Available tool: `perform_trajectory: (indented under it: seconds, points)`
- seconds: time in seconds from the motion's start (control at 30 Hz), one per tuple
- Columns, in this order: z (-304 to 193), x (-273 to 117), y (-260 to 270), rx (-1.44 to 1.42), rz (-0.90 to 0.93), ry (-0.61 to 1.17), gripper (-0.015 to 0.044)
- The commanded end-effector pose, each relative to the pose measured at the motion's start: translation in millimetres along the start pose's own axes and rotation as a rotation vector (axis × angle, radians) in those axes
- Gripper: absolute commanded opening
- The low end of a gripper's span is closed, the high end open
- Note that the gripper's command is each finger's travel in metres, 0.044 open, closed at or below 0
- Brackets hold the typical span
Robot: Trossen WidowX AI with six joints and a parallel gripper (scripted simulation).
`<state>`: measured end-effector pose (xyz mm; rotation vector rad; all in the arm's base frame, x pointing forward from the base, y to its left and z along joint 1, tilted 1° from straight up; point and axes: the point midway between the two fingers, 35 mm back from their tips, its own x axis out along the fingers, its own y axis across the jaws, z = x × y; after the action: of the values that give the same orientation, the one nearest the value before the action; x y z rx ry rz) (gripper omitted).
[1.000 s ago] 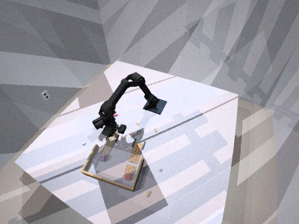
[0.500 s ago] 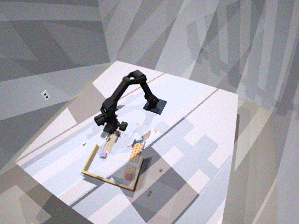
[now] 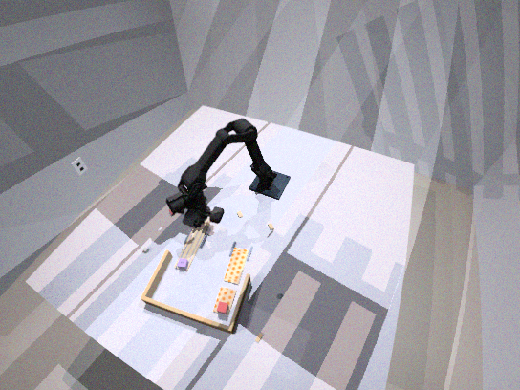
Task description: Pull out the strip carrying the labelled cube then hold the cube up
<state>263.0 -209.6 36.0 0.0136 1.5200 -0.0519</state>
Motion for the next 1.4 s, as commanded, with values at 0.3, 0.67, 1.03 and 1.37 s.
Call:
perform_trajectory:
  seconds: [0.3,0.67,1.03,1.37]
  points:
    - [-27.9,6.5,3.1,-0.003,0.014,0.028,0.0000]
    - [-44.2,6.2,3.2,-0.003,0.014,0.030,0.0000]
    - [-60.3,6.0,3.2,-0.003,0.014,0.031,0.0000]
    - [-74.9,5.7,3.2,-0.003,0.014,0.033,0.0000]
